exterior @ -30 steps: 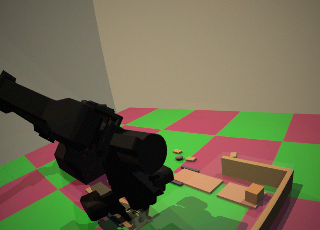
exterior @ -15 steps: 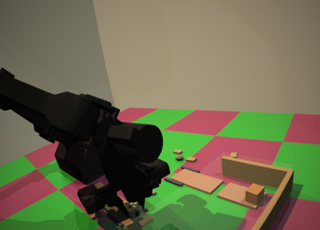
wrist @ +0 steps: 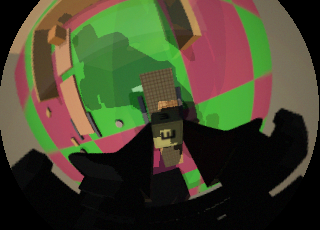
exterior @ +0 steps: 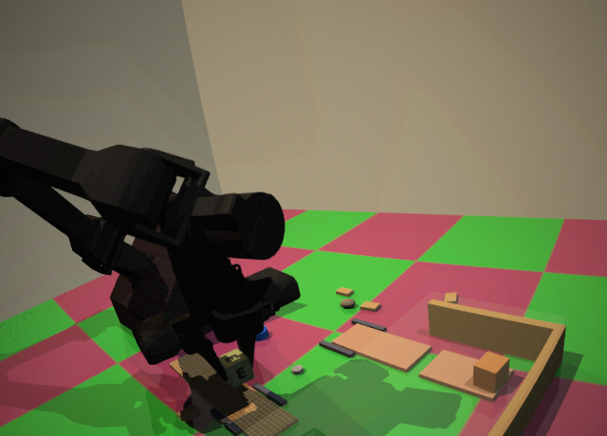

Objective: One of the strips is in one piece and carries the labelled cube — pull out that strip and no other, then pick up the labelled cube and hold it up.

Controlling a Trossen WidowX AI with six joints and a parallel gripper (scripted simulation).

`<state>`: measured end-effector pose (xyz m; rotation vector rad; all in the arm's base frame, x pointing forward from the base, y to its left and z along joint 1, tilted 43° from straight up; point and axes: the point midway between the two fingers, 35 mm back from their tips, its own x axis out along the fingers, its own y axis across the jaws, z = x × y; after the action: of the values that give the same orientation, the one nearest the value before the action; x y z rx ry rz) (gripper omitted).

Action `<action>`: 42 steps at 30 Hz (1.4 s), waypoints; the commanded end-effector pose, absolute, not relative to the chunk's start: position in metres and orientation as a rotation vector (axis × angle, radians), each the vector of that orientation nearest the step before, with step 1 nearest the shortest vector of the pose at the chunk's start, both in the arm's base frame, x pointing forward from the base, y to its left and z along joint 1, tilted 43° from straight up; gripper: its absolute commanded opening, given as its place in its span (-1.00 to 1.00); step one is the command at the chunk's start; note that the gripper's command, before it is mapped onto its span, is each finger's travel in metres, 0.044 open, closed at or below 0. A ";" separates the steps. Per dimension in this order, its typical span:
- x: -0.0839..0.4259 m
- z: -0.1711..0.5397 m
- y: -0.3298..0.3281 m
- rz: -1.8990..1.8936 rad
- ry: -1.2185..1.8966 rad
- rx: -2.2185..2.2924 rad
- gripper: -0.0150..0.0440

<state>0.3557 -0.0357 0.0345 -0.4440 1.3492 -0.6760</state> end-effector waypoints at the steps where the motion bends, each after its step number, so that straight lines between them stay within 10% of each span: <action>1: 0.343 0.034 -0.035 -0.680 1.354 -0.445 -0.49; 42: 0.298 0.053 -0.008 -0.679 1.356 -0.444 -0.49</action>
<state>0.2987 -0.0091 0.0531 -0.4526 1.3540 -0.6800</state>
